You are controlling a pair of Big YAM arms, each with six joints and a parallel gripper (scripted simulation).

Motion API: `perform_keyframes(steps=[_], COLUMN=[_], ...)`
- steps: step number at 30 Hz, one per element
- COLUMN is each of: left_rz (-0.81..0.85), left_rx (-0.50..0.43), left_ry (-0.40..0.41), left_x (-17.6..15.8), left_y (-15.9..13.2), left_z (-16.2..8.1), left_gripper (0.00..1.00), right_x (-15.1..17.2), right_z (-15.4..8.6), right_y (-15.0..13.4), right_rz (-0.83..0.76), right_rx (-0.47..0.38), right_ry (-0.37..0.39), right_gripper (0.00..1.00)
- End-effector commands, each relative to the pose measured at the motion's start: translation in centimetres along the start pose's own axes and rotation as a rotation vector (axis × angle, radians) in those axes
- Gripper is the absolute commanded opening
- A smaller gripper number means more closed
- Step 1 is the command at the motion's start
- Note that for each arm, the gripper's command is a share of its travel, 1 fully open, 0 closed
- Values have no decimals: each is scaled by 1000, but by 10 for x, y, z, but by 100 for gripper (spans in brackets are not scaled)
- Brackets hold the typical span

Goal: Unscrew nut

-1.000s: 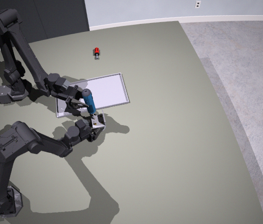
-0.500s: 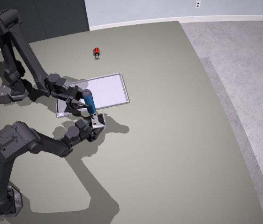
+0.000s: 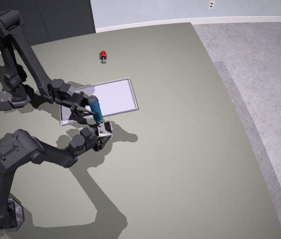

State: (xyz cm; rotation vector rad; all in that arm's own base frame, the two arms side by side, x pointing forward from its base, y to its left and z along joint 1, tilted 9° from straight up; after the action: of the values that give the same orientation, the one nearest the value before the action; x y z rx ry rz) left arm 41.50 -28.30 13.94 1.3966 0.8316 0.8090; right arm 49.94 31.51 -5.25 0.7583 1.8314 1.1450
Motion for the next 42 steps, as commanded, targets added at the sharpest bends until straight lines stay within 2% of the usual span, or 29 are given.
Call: perform_keyframes(steps=[1, 42], left_rz=[-20, -20], left_rx=[-80, -83], left_ry=[0, 1], left_x=[2, 3], left_y=[24, 22], left_z=[5, 6], left_gripper=[42, 42], right_x=[-6, -6], right_z=[0, 0], right_y=[-15, -15], right_rz=[1, 1], right_rx=[37, 37], right_ry=[-4, -4], right_gripper=[59, 59])
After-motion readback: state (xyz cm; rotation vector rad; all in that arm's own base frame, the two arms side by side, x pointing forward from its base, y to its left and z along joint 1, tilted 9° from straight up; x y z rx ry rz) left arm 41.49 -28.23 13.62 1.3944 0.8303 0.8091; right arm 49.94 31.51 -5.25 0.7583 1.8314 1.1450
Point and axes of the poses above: on each arm, the point where the finger pads meet when closed, its own z axis out along the fingers, its own x axis across the jaws, y = z × x, the point moved 3 cm from there along -z, back along the fingers, and after that the axes turned 10 degrees about -z, right-handed, at the moved point
